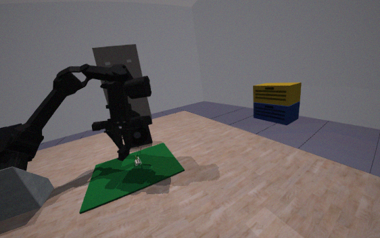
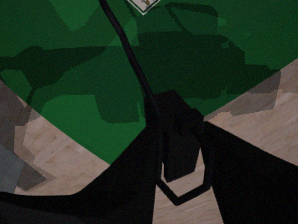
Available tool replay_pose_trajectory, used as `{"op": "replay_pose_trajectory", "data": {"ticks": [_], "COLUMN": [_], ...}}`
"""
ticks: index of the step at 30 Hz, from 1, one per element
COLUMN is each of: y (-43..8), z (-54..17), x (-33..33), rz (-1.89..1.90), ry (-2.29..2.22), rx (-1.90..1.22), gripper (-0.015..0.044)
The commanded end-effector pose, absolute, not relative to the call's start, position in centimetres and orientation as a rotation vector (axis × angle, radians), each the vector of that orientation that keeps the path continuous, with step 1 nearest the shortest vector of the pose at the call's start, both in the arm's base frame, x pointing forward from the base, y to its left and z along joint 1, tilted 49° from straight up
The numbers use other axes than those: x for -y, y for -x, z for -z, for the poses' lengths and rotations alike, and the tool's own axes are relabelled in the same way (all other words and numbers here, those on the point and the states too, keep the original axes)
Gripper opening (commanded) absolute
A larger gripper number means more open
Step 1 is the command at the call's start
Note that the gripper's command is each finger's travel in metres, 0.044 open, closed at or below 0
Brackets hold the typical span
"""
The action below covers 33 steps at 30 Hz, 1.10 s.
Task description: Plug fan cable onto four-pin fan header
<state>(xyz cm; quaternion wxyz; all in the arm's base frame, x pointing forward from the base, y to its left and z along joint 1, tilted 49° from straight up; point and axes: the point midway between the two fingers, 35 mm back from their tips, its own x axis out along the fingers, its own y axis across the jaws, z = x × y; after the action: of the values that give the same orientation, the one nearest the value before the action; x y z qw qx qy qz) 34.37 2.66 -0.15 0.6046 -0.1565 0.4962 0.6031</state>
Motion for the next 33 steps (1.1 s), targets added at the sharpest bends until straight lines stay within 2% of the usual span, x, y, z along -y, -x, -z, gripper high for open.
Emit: {"op": "replay_pose_trajectory", "data": {"ticks": [1,9,33], "y": [-34.4,-34.3,-30.7], "z": [-0.8,-1.9,-5.5], "x": [-1.5,-0.5,-2.7], "rz": [-1.394,-1.381,-0.857], "ry": [0.37,0.349,-0.344], "rx": [-1.15,-1.162,-1.528], "gripper": [0.0,0.0,0.0]}}
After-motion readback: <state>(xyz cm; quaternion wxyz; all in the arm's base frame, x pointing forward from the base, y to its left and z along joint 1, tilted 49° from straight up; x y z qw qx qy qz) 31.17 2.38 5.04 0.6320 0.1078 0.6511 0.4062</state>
